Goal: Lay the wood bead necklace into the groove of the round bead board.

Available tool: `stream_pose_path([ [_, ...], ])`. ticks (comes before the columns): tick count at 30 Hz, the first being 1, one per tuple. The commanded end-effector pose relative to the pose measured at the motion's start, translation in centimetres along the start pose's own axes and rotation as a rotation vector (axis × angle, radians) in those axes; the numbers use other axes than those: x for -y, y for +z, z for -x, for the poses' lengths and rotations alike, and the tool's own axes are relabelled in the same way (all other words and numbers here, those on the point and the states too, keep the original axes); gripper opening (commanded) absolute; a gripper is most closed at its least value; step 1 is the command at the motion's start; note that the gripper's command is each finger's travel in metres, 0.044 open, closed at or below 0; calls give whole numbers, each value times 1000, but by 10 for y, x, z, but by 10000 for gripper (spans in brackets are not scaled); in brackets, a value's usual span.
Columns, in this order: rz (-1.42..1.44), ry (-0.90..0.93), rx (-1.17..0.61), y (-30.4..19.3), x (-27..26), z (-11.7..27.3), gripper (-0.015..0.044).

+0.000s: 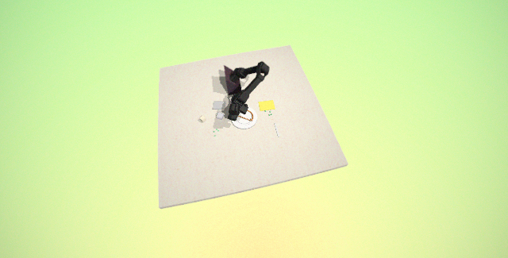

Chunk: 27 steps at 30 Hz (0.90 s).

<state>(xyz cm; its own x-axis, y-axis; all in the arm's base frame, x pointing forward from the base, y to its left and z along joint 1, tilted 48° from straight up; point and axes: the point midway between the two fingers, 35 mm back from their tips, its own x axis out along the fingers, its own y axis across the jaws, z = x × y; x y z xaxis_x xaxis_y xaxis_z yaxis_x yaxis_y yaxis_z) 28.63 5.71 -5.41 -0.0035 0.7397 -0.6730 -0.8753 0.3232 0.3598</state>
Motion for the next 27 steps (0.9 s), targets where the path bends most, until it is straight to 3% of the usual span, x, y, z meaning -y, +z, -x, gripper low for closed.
stream_pose_path([
  [1,1,-3,3,0,0,3,0],
  [21,1,-3,3,-10,11,-5,0],
  [27,7,-3,3,-9,11,-1,157],
])
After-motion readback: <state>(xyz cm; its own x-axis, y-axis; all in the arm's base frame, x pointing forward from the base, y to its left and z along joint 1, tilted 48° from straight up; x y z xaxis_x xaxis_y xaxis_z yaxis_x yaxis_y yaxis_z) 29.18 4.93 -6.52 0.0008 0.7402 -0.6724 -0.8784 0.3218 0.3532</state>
